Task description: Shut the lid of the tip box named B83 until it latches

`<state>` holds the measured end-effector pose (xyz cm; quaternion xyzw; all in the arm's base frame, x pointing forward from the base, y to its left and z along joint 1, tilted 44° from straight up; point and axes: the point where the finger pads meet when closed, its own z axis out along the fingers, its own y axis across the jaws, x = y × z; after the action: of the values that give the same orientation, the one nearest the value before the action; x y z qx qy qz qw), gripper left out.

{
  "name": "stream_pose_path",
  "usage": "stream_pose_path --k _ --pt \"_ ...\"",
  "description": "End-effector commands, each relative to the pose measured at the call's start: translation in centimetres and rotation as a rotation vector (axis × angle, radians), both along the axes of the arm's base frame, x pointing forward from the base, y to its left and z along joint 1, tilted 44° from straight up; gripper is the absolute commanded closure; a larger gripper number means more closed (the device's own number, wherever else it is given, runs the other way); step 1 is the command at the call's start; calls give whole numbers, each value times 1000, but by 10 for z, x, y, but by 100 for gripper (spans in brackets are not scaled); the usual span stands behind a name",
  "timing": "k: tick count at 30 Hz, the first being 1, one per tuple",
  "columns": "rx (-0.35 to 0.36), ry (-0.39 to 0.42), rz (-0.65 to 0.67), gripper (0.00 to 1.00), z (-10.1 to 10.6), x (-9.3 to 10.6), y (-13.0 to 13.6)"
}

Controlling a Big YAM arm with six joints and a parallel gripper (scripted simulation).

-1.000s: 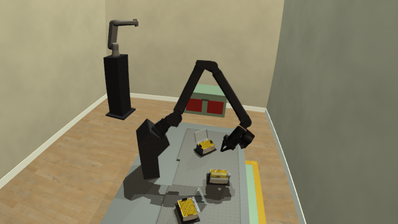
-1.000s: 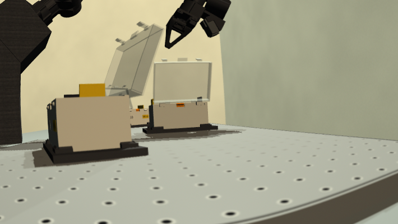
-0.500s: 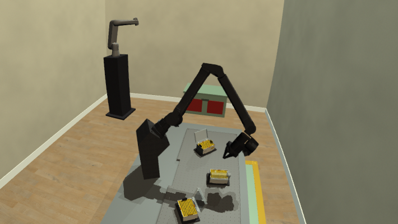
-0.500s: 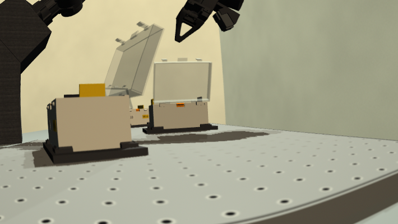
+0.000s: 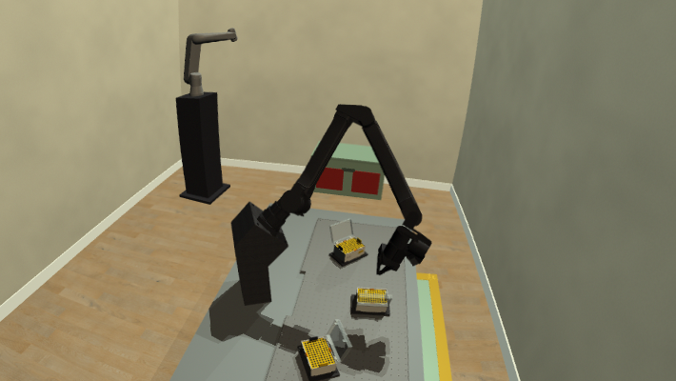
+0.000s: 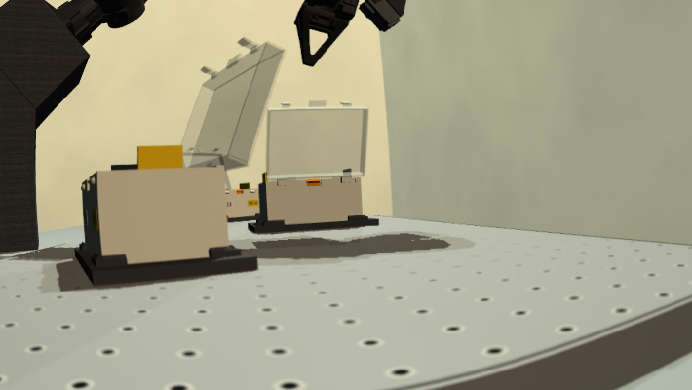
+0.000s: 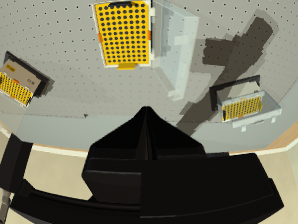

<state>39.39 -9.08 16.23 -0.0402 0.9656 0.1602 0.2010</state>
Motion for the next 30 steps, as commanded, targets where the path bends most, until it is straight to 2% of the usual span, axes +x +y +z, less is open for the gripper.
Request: stream_pose_path --k 1,3,4,8,10,12,16,17,18,20,21,22,23,28,30 --pt "-19 -134 -30 100 2 5 -24" --pt "-19 -134 -30 100 2 5 -24" --pt "1 -135 -41 100 -13 7 -29" --pt "23 -268 -97 100 -13 8 -48" --pt "22 -285 -87 100 -22 9 -58" --pt "3 -315 -84 100 -10 20 -75" --pt "2 -314 -85 100 -16 22 -94" --pt "2 -314 -85 100 -16 22 -94" --pt "7 -314 -55 100 -16 27 -81" --pt "7 -314 -55 100 -16 27 -81" --pt "11 -306 -54 100 -19 15 -72" --pt "11 -305 -55 100 -19 15 -72" --pt "33 -275 -75 100 -35 19 -72" --pt "31 -278 -76 100 -52 36 -65" --pt "30 -280 -75 100 -51 37 -66"
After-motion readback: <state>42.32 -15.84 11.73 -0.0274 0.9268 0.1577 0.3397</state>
